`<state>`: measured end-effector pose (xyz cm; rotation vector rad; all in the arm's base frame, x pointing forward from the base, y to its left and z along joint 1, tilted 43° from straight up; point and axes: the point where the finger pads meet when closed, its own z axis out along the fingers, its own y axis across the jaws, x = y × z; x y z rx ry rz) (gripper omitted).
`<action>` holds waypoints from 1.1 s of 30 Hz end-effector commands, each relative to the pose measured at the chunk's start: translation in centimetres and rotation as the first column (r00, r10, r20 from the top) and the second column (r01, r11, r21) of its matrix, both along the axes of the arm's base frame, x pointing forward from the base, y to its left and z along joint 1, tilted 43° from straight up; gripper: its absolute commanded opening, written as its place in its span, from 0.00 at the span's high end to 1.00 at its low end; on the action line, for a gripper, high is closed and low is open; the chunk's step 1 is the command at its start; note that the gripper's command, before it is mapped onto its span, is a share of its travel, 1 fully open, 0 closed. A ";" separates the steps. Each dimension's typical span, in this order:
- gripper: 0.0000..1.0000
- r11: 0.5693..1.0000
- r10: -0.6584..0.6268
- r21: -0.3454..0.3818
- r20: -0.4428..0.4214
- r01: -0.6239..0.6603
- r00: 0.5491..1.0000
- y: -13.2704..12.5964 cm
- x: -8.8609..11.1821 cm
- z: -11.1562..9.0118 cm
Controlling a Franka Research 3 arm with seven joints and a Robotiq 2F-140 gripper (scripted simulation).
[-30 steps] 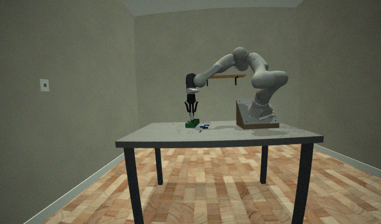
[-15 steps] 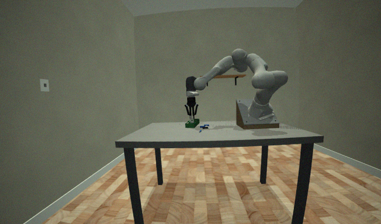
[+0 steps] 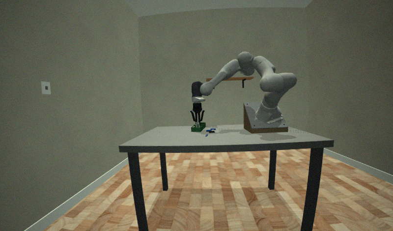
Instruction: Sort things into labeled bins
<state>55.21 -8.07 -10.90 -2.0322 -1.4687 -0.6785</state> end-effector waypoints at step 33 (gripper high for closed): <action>0.82 1.000 -0.009 -0.003 0.000 0.009 1.000 -0.1 0.5 0.0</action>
